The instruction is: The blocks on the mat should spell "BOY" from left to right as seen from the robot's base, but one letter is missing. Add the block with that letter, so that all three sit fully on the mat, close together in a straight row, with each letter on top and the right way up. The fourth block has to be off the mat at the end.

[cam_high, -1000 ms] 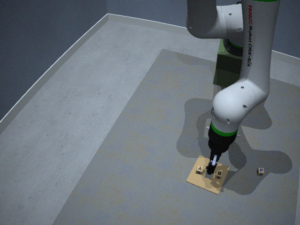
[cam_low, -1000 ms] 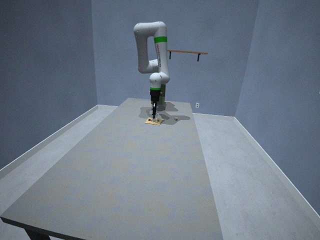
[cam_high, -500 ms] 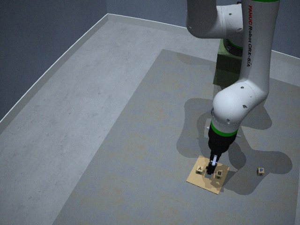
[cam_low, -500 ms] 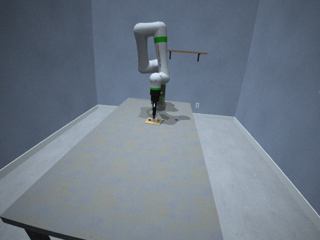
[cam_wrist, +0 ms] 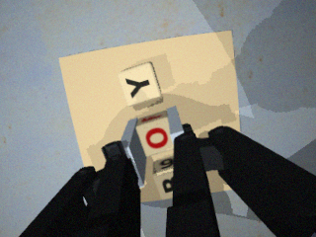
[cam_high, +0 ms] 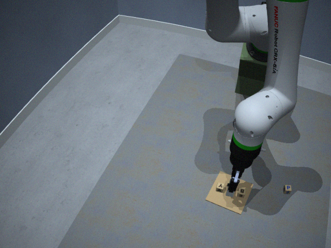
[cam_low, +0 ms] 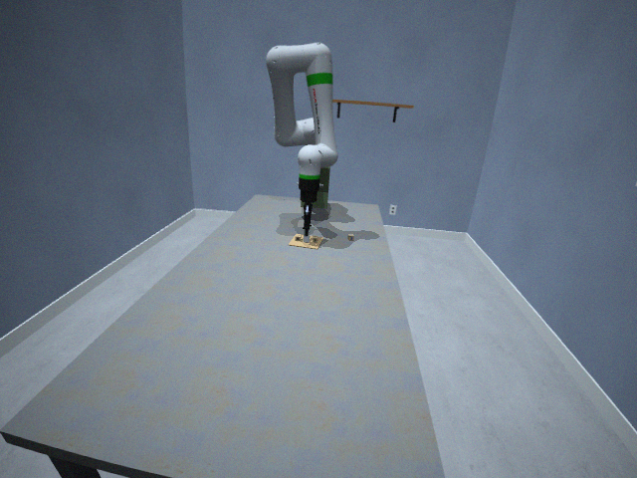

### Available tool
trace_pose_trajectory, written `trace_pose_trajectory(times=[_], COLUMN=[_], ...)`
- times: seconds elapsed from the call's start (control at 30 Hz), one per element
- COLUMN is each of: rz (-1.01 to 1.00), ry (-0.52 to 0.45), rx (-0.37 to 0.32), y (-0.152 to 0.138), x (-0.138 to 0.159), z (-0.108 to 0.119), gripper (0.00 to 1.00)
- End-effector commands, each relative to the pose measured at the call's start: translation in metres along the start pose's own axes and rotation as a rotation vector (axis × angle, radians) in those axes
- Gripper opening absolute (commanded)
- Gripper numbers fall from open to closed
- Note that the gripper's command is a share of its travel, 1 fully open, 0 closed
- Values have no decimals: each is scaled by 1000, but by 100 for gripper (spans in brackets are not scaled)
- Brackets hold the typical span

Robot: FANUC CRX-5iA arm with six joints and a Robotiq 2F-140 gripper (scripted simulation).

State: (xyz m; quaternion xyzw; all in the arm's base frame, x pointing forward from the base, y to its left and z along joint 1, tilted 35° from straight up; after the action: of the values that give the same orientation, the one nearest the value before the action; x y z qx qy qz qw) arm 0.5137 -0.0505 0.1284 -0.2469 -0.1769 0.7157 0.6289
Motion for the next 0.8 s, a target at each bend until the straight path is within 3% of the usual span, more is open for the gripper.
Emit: trace_pose_trajectory(times=[0.0,0.33,0.77], rz=[0,0,0], ry=[0,0,0], rx=[0,0,0], y=[0,0,0], x=[0,0,0], z=[0,0,0], gripper=[13,13,22])
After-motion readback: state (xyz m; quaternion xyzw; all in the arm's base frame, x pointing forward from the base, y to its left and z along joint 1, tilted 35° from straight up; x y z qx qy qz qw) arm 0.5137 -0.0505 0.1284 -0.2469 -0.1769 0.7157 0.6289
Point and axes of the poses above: the point where the finger pads meet when closed, its own z axis back along the fingers, its own y axis across the jaws, x = y × z, the point moved 10 cm from there along z, back along the fingers, and after that the axes turned 13 degrees about z, right-handed, at the moved point
